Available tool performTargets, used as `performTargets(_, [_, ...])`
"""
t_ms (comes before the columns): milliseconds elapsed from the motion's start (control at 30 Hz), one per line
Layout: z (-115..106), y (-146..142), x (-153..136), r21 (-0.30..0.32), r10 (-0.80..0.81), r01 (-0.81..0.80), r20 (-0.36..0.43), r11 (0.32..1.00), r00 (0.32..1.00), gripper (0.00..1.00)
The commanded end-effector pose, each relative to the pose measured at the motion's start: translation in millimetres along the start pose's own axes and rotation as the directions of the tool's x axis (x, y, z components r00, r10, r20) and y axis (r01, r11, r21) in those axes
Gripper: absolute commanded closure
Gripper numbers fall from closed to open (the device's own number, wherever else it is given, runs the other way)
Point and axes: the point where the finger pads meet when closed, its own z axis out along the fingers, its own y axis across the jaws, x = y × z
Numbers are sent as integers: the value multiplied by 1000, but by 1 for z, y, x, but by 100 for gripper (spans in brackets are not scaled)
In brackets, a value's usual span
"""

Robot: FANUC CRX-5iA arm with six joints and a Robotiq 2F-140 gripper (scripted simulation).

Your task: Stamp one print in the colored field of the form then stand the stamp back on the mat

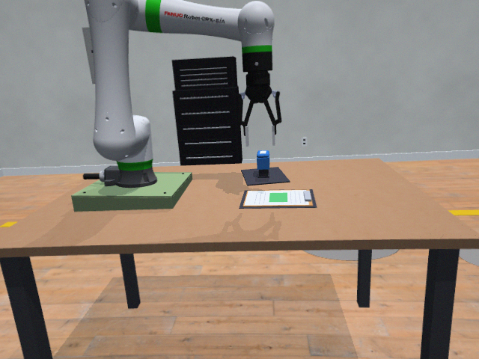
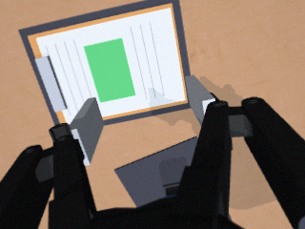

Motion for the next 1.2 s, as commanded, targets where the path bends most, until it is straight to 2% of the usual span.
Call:
performTargets(0, [3, 0, -17, 1, 2, -2, 0, 1000, 1000, 46])
performTargets(133, [10, 1, -57, 1, 2, -2, 0, 1000, 1000, 46])
performTargets(300, [21, 2, -125, 1, 2, -2, 0, 1000, 1000, 46])
performTargets(367, [21, 2, -125, 1, 2, -2, 0, 1000, 1000, 46])
performTargets(600, [38, 4, -223, 1, 2, -2, 0, 1000, 1000, 46])
performTargets(733, [44, 5, -262, 1, 2, -2, 0, 1000, 1000, 46])
performTargets(867, [47, 5, -278, 1, 2, -2, 0, 1000, 1000, 46])
performTargets(1167, [47, 5, -280, 1, 2, -2, 0, 1000, 1000, 46])
